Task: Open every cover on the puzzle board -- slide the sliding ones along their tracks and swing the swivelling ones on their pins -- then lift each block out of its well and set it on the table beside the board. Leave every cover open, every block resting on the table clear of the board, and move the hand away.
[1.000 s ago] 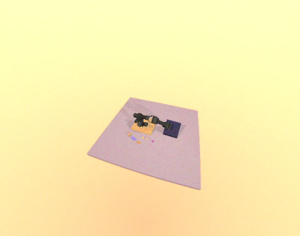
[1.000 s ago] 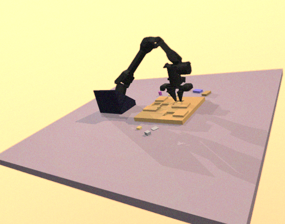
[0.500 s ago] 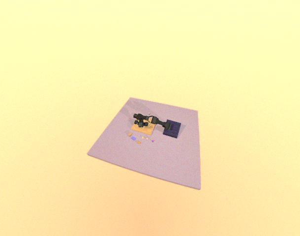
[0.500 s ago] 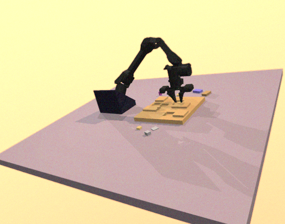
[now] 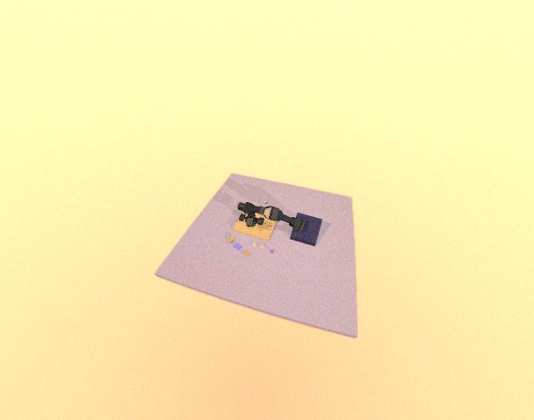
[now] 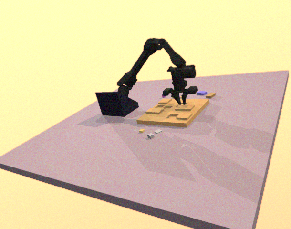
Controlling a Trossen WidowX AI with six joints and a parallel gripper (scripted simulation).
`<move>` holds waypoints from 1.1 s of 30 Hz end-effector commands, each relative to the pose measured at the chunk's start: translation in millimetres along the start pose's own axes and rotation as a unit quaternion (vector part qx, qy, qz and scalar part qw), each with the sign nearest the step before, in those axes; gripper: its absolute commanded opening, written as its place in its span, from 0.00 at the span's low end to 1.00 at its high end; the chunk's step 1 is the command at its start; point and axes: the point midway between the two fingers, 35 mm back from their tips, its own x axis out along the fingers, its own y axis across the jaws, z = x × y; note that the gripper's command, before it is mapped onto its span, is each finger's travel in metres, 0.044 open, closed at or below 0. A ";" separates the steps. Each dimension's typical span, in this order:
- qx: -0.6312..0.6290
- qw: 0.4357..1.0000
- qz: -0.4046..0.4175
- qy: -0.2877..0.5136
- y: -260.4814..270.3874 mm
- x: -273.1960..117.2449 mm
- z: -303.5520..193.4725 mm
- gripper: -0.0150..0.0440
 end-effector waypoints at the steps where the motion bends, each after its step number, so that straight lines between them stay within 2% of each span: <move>1: 0.000 1.000 0.000 0.000 0.0 -1.2 0.2 0.39; 33: 0.001 1.000 0.000 0.000 0.0 -42.6 -0.5 0.39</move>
